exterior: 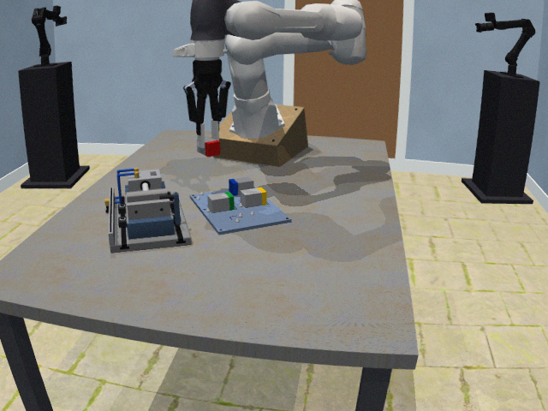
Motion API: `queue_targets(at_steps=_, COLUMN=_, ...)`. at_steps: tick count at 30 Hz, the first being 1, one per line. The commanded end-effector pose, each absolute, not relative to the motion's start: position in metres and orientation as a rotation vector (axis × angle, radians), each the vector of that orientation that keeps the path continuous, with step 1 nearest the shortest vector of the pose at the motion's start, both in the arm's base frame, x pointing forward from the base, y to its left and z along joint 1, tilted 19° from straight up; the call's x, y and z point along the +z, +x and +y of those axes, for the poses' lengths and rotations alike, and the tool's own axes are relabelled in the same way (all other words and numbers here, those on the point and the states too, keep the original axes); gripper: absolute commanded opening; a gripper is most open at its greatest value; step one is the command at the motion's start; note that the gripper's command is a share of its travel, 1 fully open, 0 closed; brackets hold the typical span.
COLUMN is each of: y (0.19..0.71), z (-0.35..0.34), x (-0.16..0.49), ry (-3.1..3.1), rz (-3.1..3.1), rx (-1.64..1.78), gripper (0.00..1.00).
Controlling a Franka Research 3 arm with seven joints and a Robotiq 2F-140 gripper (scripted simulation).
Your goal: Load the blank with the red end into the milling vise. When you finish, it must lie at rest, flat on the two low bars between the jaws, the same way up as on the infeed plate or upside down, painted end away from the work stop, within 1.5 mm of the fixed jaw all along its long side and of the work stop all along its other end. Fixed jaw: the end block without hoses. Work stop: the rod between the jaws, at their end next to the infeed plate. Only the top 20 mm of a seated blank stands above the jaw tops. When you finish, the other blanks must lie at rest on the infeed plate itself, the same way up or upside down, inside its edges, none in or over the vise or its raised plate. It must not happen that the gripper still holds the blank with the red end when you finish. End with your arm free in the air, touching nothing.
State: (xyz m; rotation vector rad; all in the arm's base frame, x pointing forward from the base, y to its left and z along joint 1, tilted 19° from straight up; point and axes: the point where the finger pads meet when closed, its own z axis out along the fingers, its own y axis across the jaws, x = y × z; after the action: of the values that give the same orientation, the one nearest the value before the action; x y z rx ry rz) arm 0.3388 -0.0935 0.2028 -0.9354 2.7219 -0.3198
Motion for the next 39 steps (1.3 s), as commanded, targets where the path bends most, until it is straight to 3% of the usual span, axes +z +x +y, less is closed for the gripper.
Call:
queue_targets(at_steps=1, y=0.3400, z=-0.0908, x=0.2021, ry=-0.777, rz=2.762, rx=-0.298, gripper=0.00)
queue_targets(at_steps=39, y=0.3403, z=-0.0904, x=0.2019, ry=-0.275, rz=2.830, rx=-0.225, gripper=0.00)
